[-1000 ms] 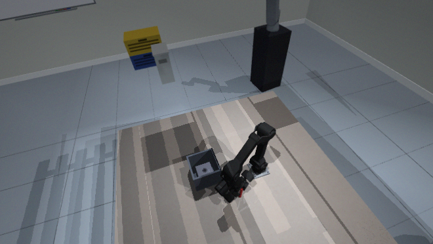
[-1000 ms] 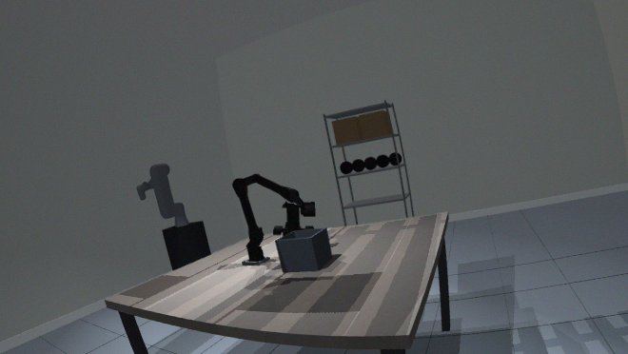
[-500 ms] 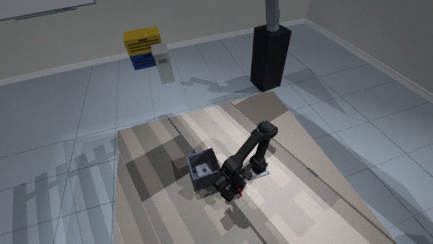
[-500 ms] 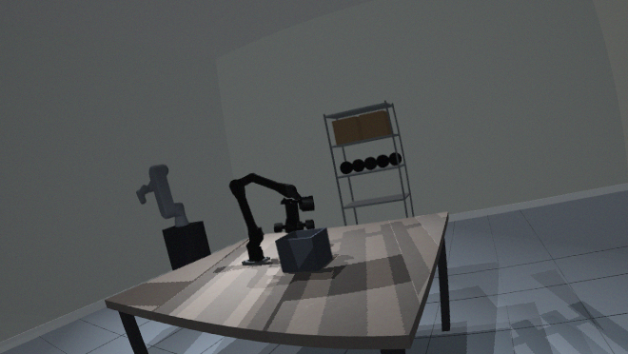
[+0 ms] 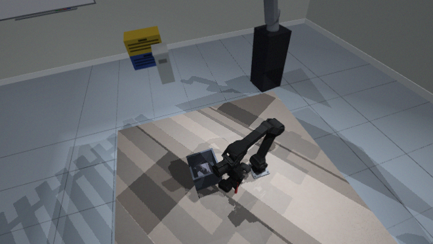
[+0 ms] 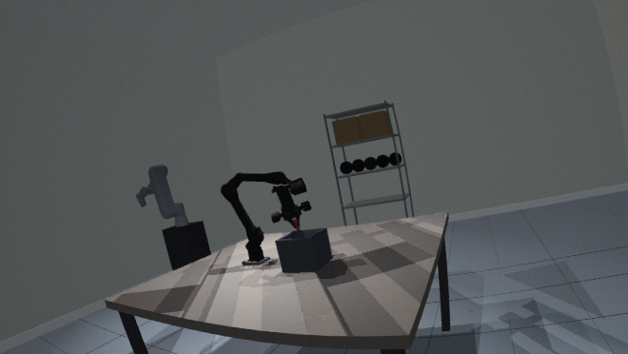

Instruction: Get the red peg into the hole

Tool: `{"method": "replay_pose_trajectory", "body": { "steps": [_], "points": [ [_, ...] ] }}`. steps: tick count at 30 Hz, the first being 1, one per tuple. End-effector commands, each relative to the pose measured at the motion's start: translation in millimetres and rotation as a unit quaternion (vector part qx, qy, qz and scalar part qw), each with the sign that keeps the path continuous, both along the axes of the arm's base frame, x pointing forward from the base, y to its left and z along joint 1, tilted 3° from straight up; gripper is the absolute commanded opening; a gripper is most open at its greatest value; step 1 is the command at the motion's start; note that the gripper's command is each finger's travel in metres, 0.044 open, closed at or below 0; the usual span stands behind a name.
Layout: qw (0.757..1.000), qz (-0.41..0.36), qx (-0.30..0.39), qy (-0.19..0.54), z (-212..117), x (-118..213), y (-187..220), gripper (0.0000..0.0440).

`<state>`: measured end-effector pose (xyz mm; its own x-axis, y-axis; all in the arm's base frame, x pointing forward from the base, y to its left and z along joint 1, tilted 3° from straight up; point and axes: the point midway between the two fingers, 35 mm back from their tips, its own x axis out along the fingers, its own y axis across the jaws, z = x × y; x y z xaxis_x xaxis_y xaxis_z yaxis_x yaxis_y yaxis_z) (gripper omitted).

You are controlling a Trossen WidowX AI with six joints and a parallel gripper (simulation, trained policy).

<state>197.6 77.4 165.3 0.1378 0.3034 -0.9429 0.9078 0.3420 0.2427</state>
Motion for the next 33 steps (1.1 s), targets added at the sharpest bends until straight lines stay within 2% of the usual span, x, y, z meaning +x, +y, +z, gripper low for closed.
{"method": "replay_pose_trajectory", "body": {
  "steps": [1, 14, 33],
  "points": [
    [0.999, -0.001, 0.004, -0.032, 20, 1, -6, 0.0000],
    [0.993, -0.041, -0.040, -0.103, 68, 11, -47, 0.0000],
    [0.986, -0.102, -0.098, -0.085, 70, 25, -110, 0.0000]
  ]
}}
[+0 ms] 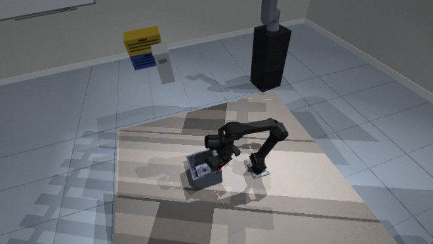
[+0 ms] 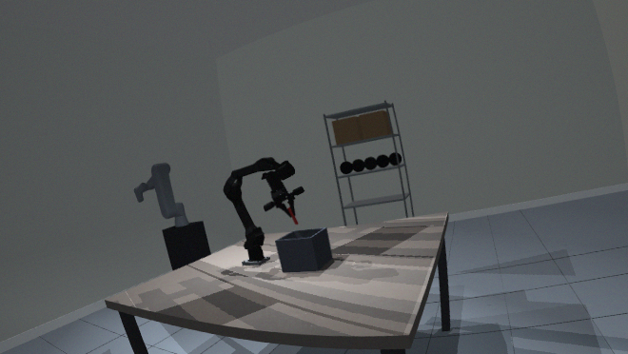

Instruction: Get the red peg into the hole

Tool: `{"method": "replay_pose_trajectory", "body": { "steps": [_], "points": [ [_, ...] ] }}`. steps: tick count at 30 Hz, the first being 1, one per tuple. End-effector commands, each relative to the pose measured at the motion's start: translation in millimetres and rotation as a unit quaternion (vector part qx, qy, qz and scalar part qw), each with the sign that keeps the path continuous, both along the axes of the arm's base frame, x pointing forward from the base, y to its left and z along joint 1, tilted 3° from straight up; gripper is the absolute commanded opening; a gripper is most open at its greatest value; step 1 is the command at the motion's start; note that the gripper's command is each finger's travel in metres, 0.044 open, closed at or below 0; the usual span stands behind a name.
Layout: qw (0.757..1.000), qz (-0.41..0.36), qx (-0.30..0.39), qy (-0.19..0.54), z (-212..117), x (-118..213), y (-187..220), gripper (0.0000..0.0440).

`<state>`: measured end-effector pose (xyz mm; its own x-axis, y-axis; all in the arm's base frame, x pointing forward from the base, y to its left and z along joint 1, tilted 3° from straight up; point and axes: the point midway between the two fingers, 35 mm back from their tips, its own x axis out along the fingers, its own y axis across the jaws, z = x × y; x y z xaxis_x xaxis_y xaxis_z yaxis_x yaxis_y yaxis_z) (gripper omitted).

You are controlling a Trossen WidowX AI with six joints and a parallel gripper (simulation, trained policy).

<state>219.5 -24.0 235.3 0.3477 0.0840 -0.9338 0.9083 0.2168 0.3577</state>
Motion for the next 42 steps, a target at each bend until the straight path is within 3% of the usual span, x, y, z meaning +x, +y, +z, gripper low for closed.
{"method": "replay_pose_trajectory", "body": {
  "steps": [1, 20, 42],
  "points": [
    [1.000, -0.008, -0.008, 0.007, -1, 4, -12, 0.0000],
    [0.999, -0.036, -0.011, 0.029, -16, 24, -62, 0.0000],
    [0.999, -0.016, 0.006, 0.052, -65, 48, -96, 0.0000]
  ]
}}
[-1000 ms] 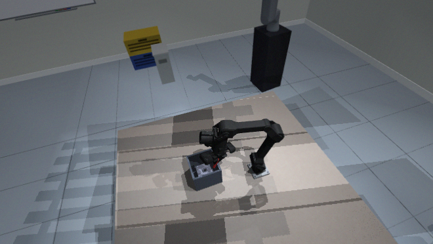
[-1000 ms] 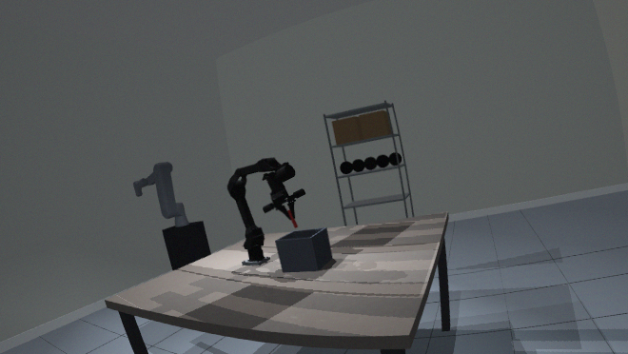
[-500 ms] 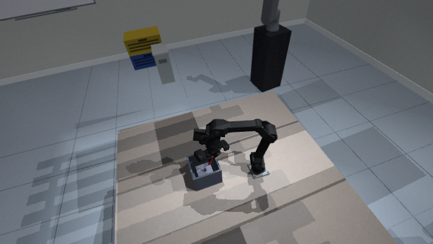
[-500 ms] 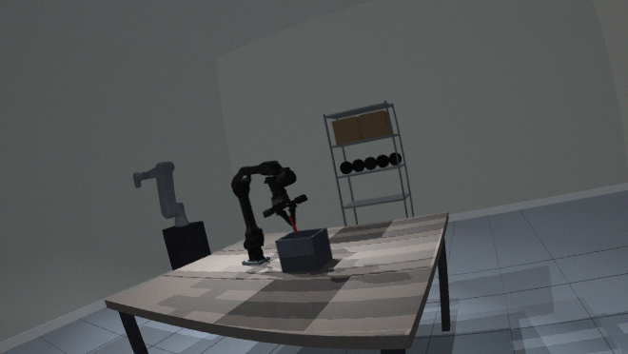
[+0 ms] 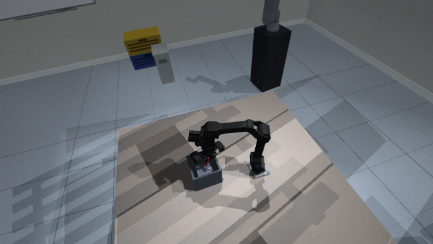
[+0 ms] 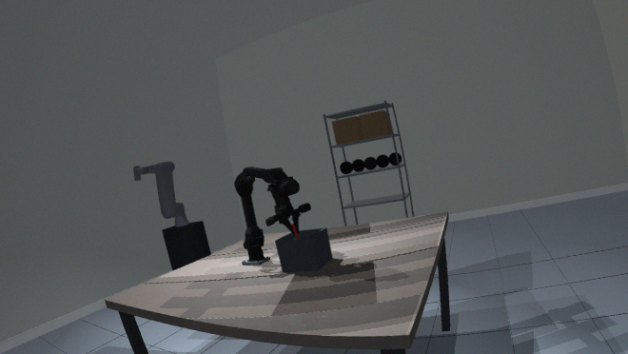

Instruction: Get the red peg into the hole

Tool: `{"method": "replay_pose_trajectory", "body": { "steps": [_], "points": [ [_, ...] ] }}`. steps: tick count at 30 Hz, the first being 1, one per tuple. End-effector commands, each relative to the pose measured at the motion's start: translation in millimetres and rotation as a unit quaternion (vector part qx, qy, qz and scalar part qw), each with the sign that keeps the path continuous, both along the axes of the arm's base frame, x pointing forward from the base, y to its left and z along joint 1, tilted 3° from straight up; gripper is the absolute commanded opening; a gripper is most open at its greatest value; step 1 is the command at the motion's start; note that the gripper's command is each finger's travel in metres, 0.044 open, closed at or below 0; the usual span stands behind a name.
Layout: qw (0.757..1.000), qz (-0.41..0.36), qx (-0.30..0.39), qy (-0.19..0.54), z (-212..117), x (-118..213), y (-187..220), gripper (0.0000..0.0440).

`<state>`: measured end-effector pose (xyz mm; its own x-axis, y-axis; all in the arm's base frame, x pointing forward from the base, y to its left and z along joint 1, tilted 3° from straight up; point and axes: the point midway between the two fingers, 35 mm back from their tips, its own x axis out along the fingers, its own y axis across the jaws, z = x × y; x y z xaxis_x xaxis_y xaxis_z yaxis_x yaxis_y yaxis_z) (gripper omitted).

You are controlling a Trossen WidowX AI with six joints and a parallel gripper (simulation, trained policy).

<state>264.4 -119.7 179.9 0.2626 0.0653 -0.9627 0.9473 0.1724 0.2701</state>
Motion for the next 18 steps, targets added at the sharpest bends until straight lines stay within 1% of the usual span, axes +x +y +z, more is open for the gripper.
{"method": "replay_pose_trajectory", "body": {
  "steps": [1, 18],
  "points": [
    [1.000, 0.011, 0.010, 0.005, -12, 4, -1, 0.0000],
    [0.998, 0.060, 0.028, 0.006, -48, 22, 3, 0.0000]
  ]
}}
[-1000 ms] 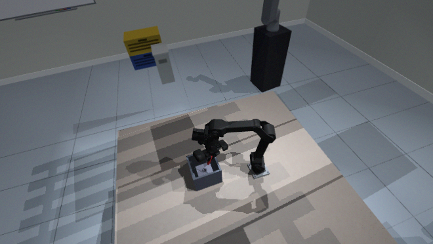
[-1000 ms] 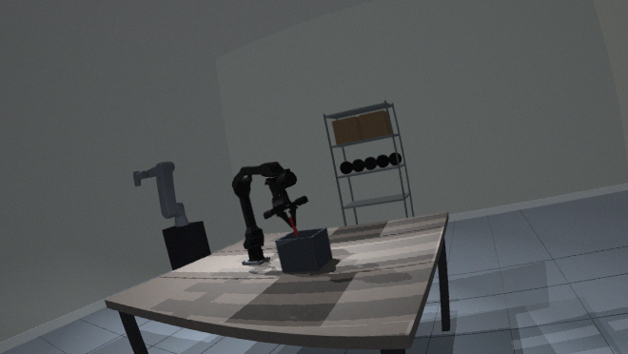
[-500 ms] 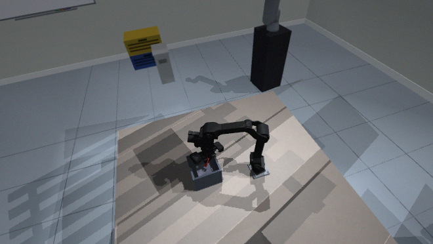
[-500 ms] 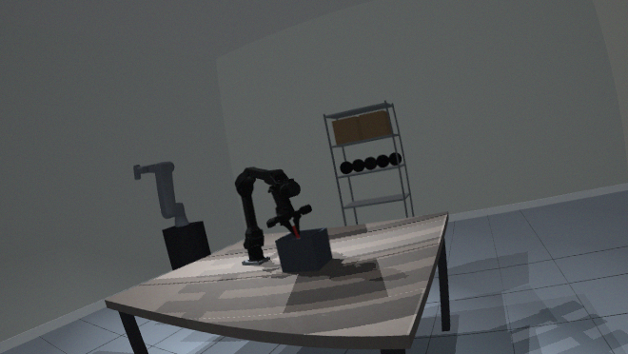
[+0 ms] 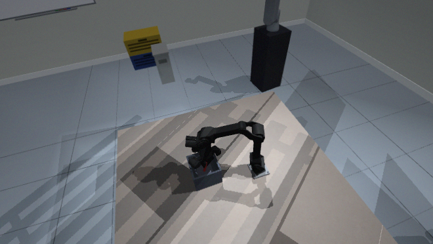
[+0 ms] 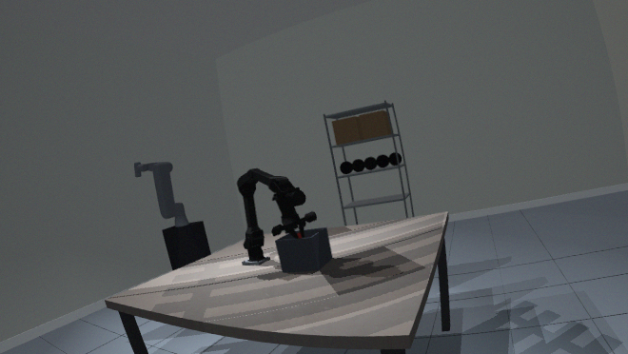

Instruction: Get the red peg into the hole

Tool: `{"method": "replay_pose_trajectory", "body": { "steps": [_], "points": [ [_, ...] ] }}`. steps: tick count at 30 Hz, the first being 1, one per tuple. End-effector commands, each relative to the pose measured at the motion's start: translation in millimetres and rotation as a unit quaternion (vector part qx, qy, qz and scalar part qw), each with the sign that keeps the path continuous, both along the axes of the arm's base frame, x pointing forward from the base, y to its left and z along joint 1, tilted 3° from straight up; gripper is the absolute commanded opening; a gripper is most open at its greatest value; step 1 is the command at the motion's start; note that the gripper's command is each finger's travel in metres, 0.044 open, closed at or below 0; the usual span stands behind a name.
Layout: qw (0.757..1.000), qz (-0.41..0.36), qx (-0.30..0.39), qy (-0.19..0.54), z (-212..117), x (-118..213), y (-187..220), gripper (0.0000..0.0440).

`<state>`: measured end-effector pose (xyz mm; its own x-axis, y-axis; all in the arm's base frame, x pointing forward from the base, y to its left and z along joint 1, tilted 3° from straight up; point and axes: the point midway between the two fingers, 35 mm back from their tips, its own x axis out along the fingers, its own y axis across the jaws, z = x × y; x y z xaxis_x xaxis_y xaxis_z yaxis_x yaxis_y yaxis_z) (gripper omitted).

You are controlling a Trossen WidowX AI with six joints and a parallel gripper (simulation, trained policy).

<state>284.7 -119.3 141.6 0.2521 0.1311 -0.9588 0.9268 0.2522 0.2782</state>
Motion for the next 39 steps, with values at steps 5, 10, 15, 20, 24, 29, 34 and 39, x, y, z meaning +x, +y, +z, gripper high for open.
{"method": "replay_pose_trajectory", "body": {
  "steps": [5, 10, 15, 20, 24, 29, 34, 39],
  "points": [
    [1.000, 0.025, 0.005, 0.012, -23, 3, 3, 0.0000],
    [0.999, 0.041, 0.004, 0.019, -36, 4, 4, 0.0002],
    [0.998, 0.058, 0.004, 0.025, -49, 3, 6, 0.0000],
    [0.997, 0.070, 0.004, 0.035, -63, -1, 7, 0.0001],
    [0.996, 0.078, 0.006, 0.044, -75, -4, 8, 0.0000],
    [0.995, 0.086, 0.010, 0.057, -89, -10, 9, 0.0002],
    [0.993, 0.092, 0.016, 0.070, -102, -16, 11, 0.0003],
    [0.992, 0.094, 0.018, 0.076, -108, -19, 12, 0.0012]
  ]
}}
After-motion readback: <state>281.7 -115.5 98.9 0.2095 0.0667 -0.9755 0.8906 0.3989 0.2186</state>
